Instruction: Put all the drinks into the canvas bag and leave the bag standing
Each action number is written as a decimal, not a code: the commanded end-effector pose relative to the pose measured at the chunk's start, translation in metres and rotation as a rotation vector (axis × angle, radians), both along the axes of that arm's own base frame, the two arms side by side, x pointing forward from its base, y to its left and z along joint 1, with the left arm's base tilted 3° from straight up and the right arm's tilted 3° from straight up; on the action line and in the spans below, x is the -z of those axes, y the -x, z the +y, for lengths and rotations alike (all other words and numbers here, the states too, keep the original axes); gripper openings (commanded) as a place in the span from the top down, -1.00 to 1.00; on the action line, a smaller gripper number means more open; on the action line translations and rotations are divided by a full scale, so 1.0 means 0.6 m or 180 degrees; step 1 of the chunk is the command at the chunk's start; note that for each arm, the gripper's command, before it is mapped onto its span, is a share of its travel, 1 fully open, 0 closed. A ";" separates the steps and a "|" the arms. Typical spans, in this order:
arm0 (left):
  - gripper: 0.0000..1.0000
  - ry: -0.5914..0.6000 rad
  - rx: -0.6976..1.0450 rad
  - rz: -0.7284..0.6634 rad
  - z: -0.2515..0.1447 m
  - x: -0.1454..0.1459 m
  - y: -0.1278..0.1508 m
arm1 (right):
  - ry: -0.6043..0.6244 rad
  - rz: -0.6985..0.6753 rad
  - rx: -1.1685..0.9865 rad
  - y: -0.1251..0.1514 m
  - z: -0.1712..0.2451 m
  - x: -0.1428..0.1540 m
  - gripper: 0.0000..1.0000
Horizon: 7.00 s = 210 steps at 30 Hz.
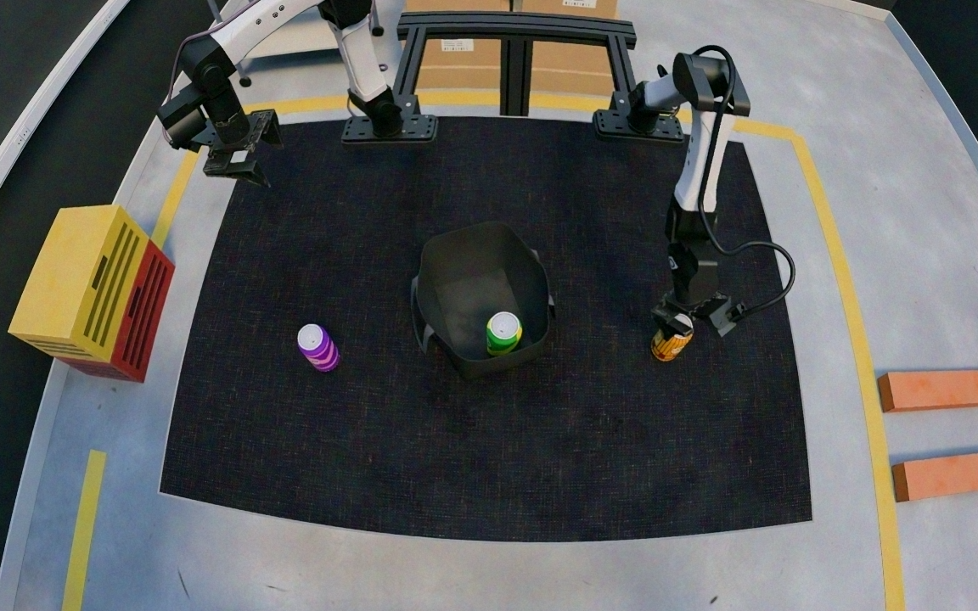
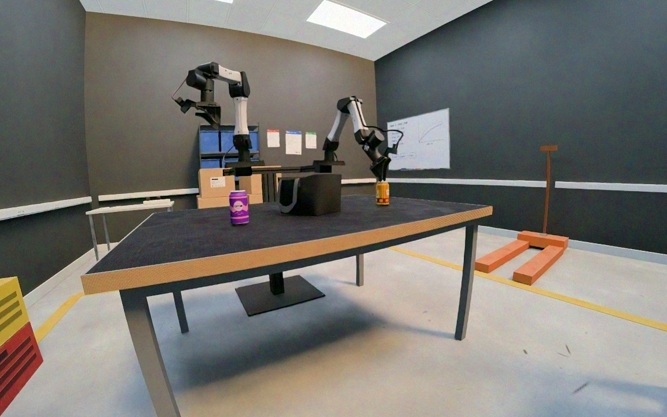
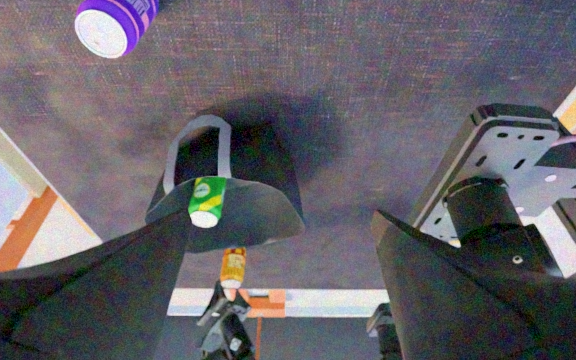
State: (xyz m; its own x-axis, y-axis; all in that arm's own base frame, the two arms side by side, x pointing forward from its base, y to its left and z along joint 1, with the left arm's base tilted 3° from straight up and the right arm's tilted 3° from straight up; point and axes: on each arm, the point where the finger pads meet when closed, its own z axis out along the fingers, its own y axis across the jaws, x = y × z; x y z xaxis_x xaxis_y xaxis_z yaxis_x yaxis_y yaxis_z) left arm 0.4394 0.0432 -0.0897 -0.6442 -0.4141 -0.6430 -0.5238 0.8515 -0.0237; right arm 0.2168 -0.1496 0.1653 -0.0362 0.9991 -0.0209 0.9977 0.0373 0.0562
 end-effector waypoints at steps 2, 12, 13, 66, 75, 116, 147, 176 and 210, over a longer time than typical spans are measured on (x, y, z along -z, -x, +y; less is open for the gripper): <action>-0.78 -0.0031 -0.0004 -0.0013 0.002 0.017 -0.002 | 0.0175 -0.0153 0.0029 -0.010 -0.011 -0.022 -1.00; -0.78 -0.0040 -0.0004 -0.0114 0.005 0.017 -0.026 | 0.0175 -0.0153 0.0029 -0.010 -0.011 -0.022 -1.00; -0.78 -0.0040 -0.0004 -0.0114 0.005 0.017 -0.026 | 0.0175 -0.0153 0.0029 -0.010 -0.011 -0.022 -1.00; -0.48 -0.0079 0.0050 -0.0174 -0.004 0.039 -0.039 | 0.0175 -0.0153 0.0029 -0.010 -0.011 -0.022 -1.00; -0.47 -0.0079 0.0050 -0.0174 -0.004 0.039 -0.039 | 0.0175 -0.0153 0.0029 -0.010 -0.011 -0.022 -1.00; -0.48 -0.0091 0.0021 -0.0375 -0.004 -0.079 -0.060 | 0.0175 -0.0153 0.0029 -0.010 -0.011 -0.022 -1.00; -0.48 -0.0105 0.0006 -0.0264 0.005 -0.046 -0.026 | 0.0175 -0.0153 0.0029 -0.010 -0.011 -0.022 -1.00; -0.48 -0.0066 0.0020 -0.0323 -0.013 -0.108 -0.038 | 0.0175 -0.0153 0.0029 -0.010 -0.011 -0.022 -1.00; -0.48 -0.0104 0.0028 -0.0348 -0.005 -0.140 -0.022 | 0.0175 -0.0153 0.0029 -0.010 -0.011 -0.022 -1.00</action>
